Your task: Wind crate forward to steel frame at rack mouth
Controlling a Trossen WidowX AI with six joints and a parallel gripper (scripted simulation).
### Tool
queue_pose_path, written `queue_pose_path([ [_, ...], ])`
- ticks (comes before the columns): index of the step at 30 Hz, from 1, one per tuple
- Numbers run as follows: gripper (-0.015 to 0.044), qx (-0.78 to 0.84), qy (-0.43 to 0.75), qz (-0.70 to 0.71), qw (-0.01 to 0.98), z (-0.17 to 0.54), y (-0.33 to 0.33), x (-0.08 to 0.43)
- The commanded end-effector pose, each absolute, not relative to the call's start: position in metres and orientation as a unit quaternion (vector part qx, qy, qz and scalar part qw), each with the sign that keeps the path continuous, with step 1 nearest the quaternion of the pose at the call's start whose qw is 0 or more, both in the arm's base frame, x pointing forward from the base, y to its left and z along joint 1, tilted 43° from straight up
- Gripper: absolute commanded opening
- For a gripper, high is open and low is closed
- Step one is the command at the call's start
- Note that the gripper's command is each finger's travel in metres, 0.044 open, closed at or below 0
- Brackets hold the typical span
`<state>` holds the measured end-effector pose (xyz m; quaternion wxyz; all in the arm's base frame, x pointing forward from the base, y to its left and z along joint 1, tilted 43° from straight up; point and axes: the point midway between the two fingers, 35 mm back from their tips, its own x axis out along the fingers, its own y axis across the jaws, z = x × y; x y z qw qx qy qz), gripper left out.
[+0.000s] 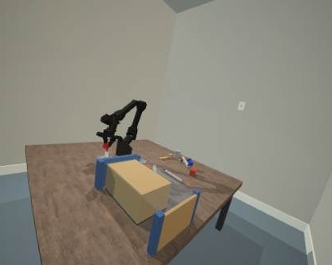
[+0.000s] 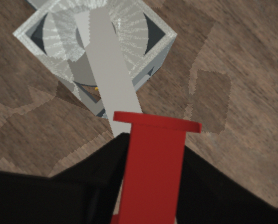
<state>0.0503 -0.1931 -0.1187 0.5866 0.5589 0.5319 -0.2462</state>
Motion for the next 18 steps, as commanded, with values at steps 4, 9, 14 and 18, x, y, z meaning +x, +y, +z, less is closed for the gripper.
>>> queue_pose_path([
  [4, 0.0, 0.55, 0.538, -0.25, 0.588, -0.128, -0.201, 0.045],
  [9, 0.0, 0.55, 0.538, -0.25, 0.588, -0.132, -0.205, 0.043],
  [14, 0.0, 0.55, 0.538, -0.25, 0.588, -0.135, -0.208, 0.04],
  [18, 0.0, 0.55, 0.538, -0.25, 0.588, -0.138, -0.212, 0.039],
])
